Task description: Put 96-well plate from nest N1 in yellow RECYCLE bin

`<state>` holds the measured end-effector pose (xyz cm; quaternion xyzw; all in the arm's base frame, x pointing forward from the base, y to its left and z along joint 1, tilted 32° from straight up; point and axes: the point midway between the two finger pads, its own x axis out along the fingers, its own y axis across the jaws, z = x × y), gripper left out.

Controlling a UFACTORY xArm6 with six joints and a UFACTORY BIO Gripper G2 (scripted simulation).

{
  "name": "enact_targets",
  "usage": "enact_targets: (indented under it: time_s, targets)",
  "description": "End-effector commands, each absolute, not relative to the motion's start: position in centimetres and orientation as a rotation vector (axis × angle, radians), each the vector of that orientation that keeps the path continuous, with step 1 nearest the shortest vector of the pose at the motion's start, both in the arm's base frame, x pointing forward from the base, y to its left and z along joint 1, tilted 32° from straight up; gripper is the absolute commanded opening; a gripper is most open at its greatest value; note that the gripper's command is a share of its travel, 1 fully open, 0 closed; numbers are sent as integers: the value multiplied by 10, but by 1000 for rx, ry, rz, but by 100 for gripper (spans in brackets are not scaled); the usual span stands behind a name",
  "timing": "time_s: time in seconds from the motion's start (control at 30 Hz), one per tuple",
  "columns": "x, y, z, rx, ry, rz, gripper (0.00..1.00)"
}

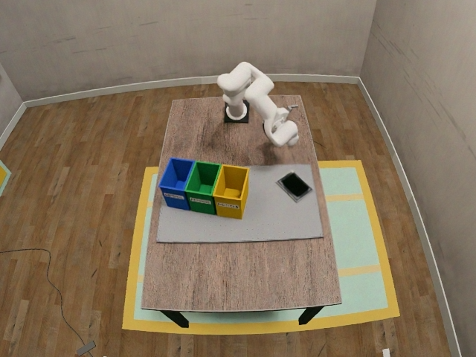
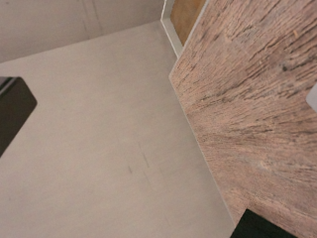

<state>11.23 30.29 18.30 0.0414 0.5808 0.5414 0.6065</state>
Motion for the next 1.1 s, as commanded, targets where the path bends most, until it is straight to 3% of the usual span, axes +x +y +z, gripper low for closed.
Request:
enact_targets:
  time_s: [0.0, 0.53, 0.57, 1.07]
  targets:
    - [112, 303, 184, 96, 1340, 1254, 100]
    - [112, 303, 184, 96, 1340, 1254, 100]
    - [111, 305, 189, 96, 1340, 1254, 37]
    - [84, 326, 254, 96, 1340, 1254, 37]
